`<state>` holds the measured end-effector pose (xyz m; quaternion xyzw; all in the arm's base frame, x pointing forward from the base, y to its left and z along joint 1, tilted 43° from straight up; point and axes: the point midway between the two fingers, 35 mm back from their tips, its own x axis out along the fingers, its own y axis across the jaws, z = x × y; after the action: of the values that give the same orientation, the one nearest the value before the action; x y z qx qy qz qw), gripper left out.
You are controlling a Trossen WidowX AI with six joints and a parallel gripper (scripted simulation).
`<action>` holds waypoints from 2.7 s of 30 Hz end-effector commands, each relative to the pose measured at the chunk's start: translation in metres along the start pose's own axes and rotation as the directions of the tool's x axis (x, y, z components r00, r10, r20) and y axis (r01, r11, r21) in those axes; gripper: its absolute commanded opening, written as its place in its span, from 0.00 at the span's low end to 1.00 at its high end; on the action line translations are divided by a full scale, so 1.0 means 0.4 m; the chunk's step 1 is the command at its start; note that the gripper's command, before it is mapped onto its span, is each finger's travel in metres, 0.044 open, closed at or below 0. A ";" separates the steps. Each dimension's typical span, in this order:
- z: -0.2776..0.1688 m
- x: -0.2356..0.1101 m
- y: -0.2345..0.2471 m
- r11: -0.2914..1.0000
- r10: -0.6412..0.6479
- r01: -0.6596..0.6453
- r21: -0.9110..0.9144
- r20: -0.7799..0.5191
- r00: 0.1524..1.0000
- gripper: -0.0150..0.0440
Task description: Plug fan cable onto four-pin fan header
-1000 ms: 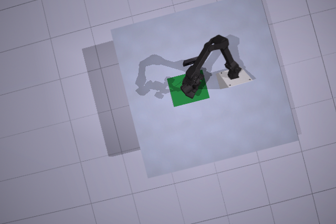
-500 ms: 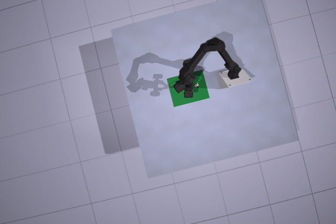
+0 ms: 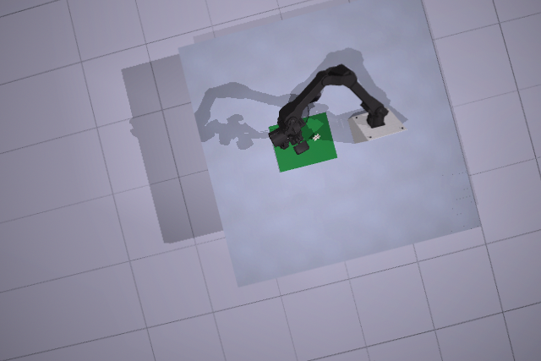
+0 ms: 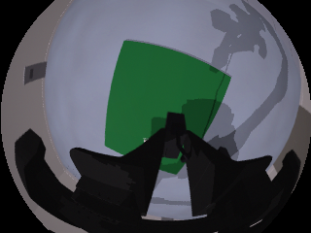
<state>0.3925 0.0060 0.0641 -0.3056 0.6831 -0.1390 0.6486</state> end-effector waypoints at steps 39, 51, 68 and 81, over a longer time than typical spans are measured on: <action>0.106 0.020 -0.175 0.579 -0.012 0.008 -0.815 0.001 1.000 0.25; 0.096 0.055 -0.167 0.563 0.150 -0.070 -0.824 0.018 0.989 0.25; 0.086 0.088 -0.159 0.529 0.363 -0.138 -0.837 0.076 0.929 0.25; 0.083 0.101 -0.159 0.506 0.503 -0.154 -0.849 0.145 0.852 0.25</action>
<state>0.4412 -0.0611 0.0640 -0.4540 0.5899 0.3683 0.5569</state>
